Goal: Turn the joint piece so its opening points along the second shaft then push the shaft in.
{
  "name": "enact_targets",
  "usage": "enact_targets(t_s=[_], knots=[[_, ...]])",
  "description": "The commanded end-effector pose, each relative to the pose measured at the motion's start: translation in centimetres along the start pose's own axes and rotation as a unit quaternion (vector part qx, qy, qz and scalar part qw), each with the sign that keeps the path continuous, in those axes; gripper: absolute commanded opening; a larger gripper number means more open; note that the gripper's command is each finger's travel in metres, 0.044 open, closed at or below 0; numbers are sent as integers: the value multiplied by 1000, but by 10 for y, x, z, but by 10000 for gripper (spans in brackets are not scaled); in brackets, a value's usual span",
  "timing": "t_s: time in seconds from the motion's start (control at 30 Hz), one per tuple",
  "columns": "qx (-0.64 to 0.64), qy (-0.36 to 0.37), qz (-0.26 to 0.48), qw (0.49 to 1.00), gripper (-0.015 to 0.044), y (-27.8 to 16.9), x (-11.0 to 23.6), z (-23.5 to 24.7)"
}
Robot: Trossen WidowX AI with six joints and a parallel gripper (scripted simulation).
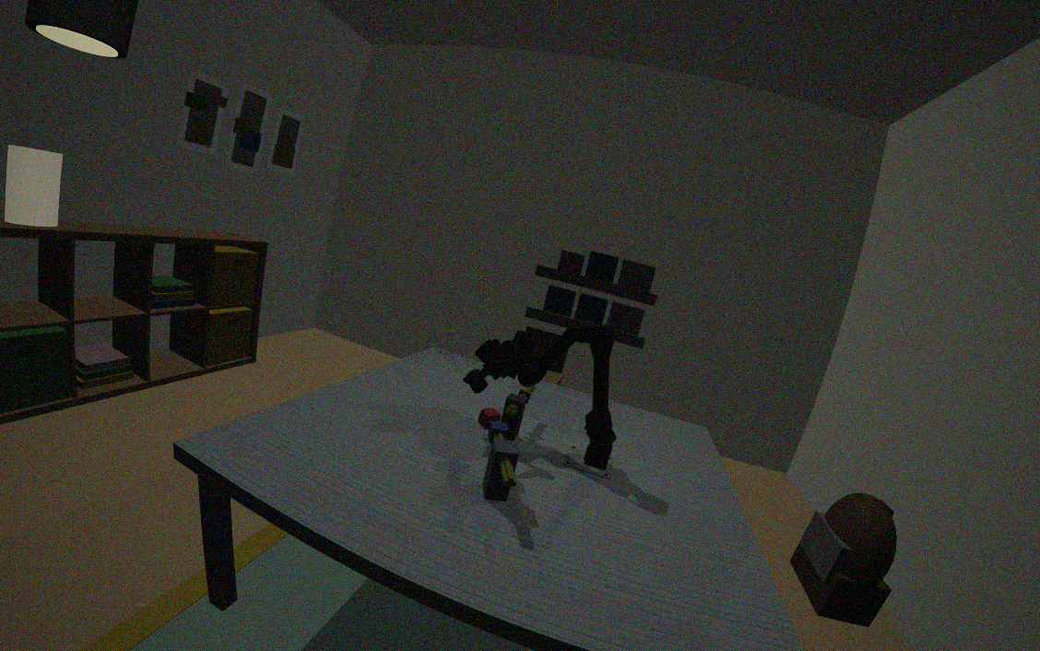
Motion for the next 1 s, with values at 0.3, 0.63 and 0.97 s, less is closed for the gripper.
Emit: enact_targets(t_s=[0.3, 0.63, 0.97], knots=[[-107, -53, -49, 992, 440, 35, -30, -21], [-184, -111, -72, 974, 440, 52, -52, -33], [-251, -182, -80, 947, 440, 62, -72, -40]])
Point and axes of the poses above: the point midway between the two fingers, 35 mm back from their tips, its own x axis back along the fingers, its own z axis across the jaws, y = z × x, the point moved 6 cm from there along x, back along the fingers, and after that the axes turned 6 degrees about x, right-handed, at the moved point
